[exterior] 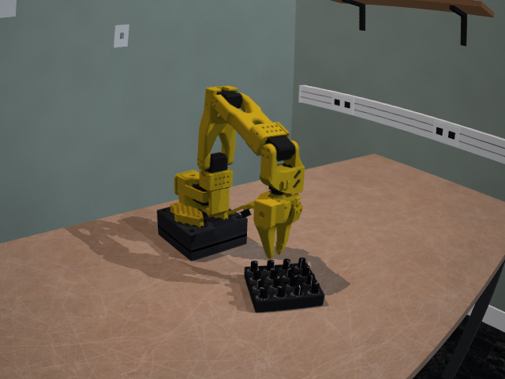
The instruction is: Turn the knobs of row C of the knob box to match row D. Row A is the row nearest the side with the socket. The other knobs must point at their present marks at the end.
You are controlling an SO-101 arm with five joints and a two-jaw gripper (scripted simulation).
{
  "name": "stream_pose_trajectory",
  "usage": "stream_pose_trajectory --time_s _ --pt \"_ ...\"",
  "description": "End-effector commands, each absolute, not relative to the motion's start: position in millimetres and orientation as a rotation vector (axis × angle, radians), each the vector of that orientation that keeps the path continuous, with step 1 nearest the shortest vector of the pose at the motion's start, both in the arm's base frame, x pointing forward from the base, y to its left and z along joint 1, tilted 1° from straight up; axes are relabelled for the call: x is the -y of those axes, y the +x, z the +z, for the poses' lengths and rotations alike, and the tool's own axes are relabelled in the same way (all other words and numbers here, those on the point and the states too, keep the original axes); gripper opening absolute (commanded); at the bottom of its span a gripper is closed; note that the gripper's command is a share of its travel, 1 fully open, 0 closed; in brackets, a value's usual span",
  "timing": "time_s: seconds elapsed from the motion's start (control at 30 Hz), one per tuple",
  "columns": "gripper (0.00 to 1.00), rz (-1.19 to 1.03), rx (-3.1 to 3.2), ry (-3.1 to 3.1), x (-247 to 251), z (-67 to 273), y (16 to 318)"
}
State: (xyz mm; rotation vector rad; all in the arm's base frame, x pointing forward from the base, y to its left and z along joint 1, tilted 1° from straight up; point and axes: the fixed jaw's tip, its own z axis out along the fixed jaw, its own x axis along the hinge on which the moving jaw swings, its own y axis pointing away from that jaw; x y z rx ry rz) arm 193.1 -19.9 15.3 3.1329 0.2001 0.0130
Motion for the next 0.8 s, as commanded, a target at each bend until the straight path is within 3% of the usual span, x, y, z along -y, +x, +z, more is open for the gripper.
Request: stream_pose_trajectory --time_s 0.0,0.77 --pt "0.10 0.012 -0.224 3.133 19 15 195" --pt "0.10 0.012 -0.224 3.133 19 1 195"
